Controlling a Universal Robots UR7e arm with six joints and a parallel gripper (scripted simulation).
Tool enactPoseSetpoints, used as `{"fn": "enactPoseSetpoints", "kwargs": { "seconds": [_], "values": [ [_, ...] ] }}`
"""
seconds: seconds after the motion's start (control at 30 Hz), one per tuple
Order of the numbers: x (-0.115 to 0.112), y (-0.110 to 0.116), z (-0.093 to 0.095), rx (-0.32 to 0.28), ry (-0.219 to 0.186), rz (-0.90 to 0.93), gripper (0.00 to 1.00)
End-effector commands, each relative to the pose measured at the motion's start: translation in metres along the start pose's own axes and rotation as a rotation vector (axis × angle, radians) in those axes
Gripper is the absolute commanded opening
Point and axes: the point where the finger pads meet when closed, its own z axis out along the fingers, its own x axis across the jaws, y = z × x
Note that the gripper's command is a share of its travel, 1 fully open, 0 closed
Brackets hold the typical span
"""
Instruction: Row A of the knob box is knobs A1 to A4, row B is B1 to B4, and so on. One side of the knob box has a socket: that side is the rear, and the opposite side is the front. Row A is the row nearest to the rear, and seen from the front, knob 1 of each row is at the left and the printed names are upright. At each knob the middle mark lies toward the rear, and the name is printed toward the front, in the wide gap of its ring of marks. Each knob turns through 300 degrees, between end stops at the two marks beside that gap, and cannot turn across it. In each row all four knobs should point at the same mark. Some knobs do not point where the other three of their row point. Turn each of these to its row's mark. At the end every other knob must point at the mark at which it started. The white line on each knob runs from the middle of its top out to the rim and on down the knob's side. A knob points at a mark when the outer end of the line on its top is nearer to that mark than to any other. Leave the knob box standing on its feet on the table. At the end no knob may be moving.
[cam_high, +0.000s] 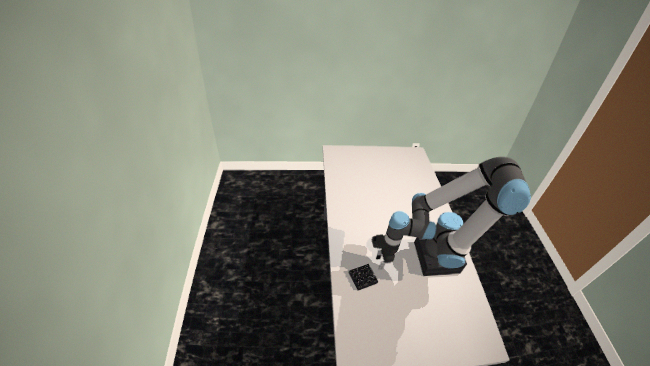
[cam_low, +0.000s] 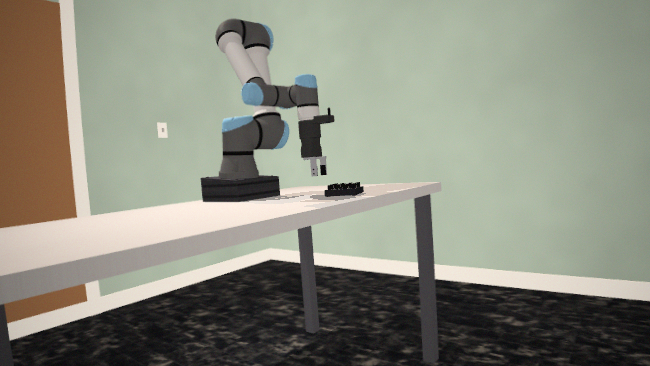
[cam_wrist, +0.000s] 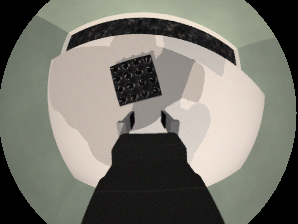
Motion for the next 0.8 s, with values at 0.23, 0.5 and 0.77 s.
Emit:
{"fn": "enactPoseSetpoints", "kwargs": {
  "seconds": [0.23, 0.5, 0.77],
  "values": [
    [0.003, -0.009, -0.003, 0.0, 0.004, 0.253, 1.0],
    [0.004, -0.015, -0.005, 0.0, 0.004, 0.484, 1.0],
    [0.005, -0.019, -0.007, 0.0, 0.004, 0.657, 1.0]
  ]
}}
